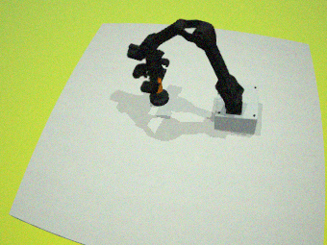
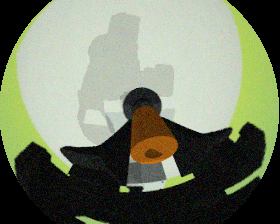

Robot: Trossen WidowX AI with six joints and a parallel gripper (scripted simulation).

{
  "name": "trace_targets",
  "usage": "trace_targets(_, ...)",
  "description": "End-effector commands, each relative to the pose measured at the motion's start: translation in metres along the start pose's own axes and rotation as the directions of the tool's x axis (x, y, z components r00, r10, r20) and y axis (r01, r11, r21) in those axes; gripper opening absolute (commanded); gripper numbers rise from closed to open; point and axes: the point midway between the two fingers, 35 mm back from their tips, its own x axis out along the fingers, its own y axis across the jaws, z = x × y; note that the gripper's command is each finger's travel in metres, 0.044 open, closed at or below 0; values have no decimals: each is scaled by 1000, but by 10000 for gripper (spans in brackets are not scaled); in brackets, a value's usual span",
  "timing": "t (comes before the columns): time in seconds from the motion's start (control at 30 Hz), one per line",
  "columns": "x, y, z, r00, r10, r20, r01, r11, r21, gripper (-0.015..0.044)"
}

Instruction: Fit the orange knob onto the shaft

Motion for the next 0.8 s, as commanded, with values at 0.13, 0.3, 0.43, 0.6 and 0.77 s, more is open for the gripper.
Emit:
trace_targets(0.13, -3, 0, 0, 1000, 2, -1, -2, 1000, 2, 0)
trace_targets(0.3, -5, 0, 0, 1000, 2, -1, -2, 1000, -24, 0)
trace_targets(0.43, -4, 0, 2, 1000, 2, -1, -2, 986, -166, 0)
trace_targets(0.6, -2, 0, 3, 1000, 2, -1, -2, 979, -206, 0)
trace_targets(0.77, 0, 0, 2, 1000, 2, -1, -2, 979, -206, 0)
